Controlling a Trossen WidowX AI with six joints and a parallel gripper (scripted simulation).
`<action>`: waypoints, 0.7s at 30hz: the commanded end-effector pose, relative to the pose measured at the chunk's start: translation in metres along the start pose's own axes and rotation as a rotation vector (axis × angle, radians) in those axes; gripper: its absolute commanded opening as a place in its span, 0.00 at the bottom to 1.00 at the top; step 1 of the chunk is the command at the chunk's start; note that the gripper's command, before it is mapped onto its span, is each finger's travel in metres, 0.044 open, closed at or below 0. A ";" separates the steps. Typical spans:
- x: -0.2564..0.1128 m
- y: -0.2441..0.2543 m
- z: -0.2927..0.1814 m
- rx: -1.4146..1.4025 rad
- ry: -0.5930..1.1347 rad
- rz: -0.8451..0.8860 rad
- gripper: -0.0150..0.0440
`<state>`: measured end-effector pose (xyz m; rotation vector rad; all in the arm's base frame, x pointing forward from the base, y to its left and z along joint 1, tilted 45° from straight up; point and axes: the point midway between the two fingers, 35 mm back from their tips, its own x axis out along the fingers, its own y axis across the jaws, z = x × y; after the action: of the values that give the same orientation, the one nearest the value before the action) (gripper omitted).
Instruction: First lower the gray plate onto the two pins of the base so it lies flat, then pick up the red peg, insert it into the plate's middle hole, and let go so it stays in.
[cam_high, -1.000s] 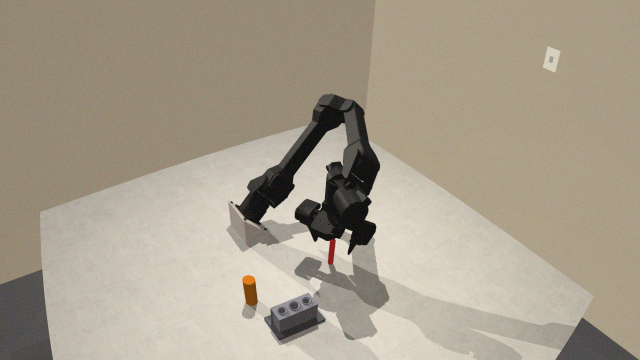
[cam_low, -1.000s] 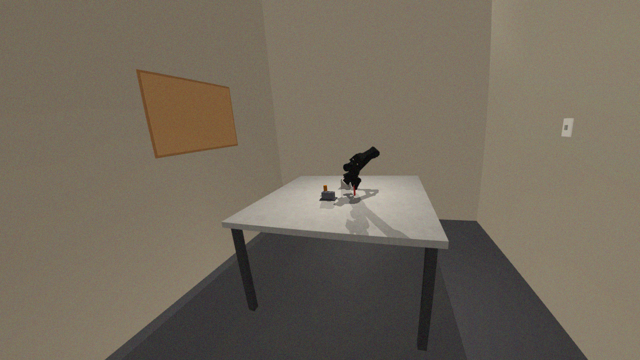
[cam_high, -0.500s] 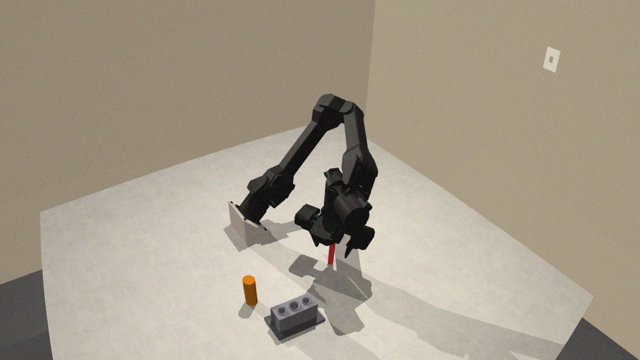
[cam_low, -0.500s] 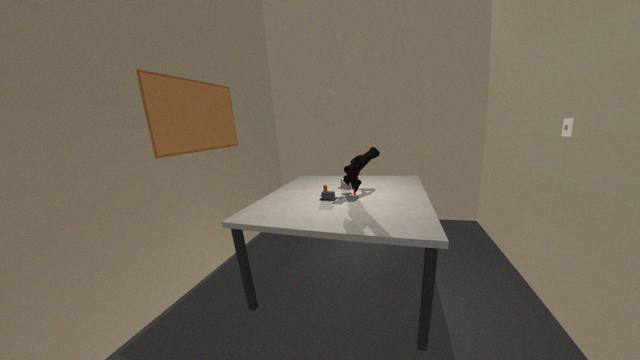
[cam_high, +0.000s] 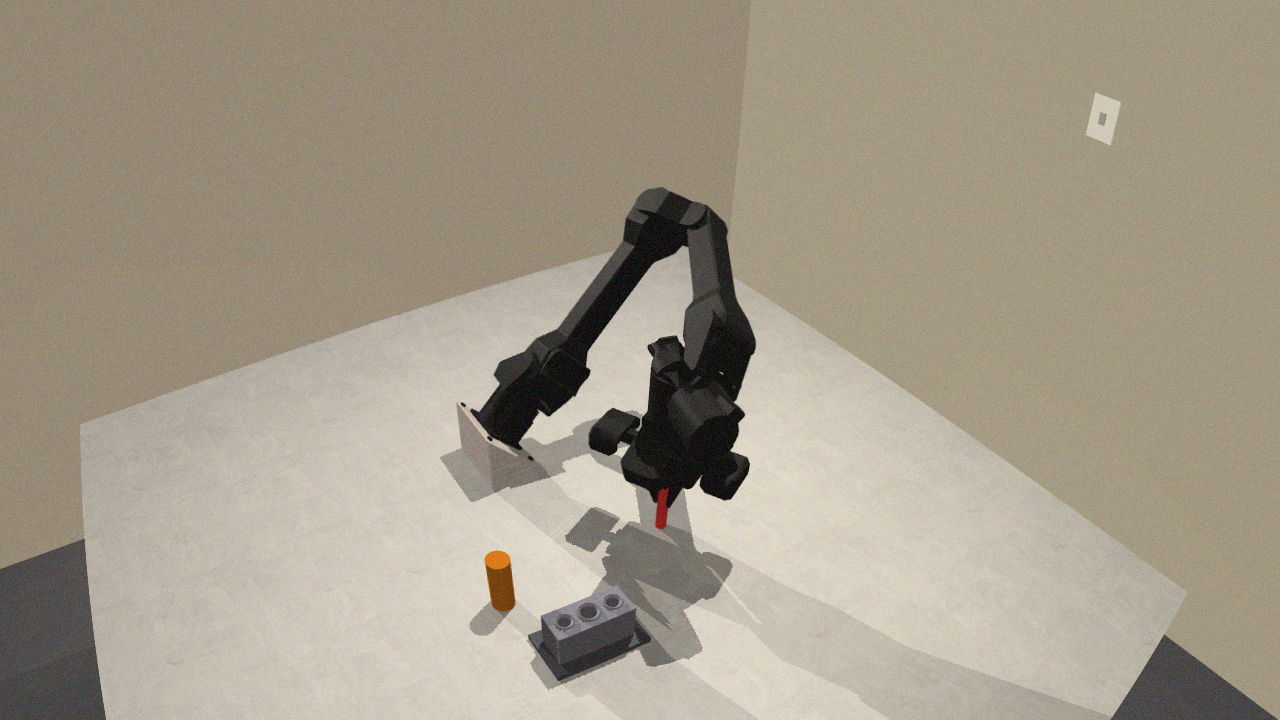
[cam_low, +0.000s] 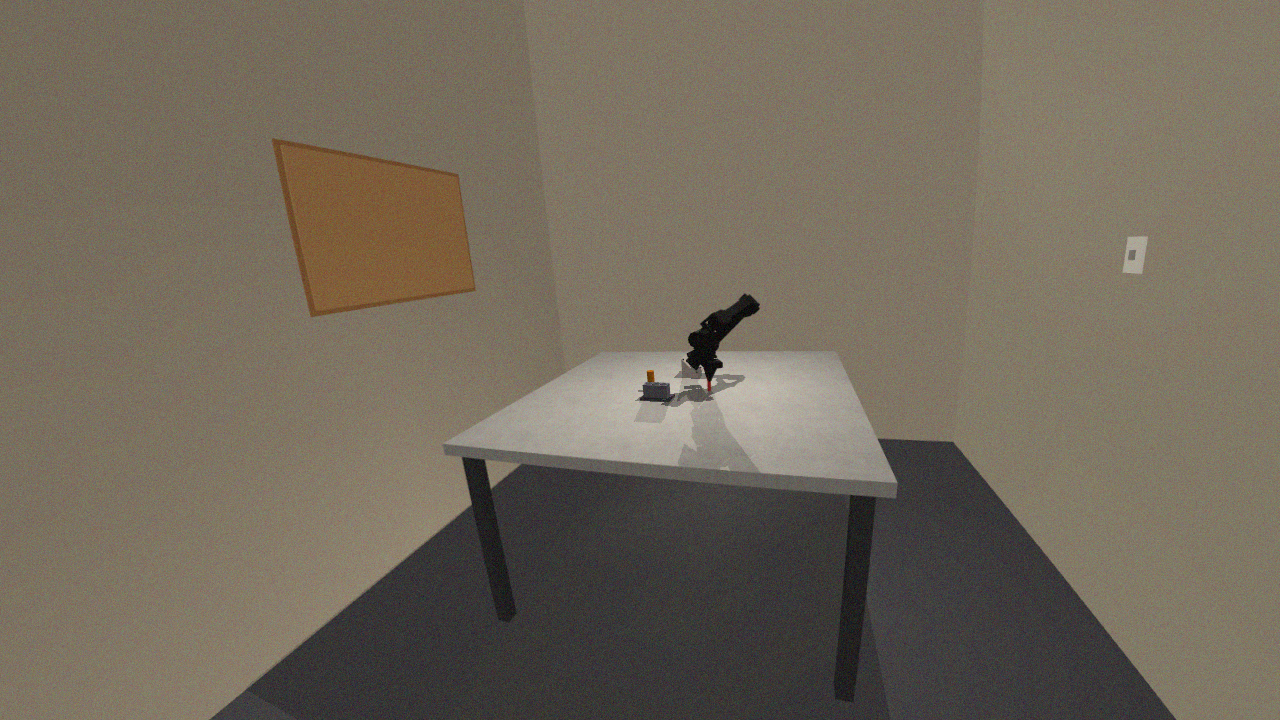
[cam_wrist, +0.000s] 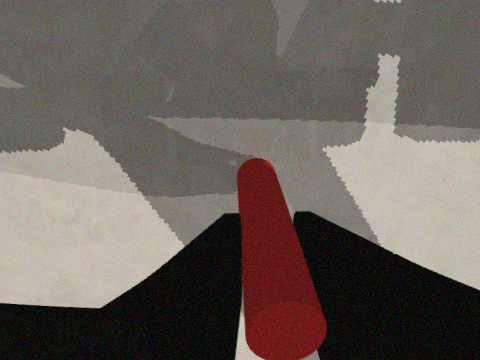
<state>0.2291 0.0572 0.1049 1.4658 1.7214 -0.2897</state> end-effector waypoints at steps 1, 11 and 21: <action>0.000 0.001 0.000 0.003 0.000 0.003 0.25; -0.017 0.003 0.002 0.007 -0.016 0.015 0.25; -0.049 0.004 0.004 0.015 -0.043 0.034 0.25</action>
<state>0.2325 0.0299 0.1306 1.4898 1.6782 -0.3120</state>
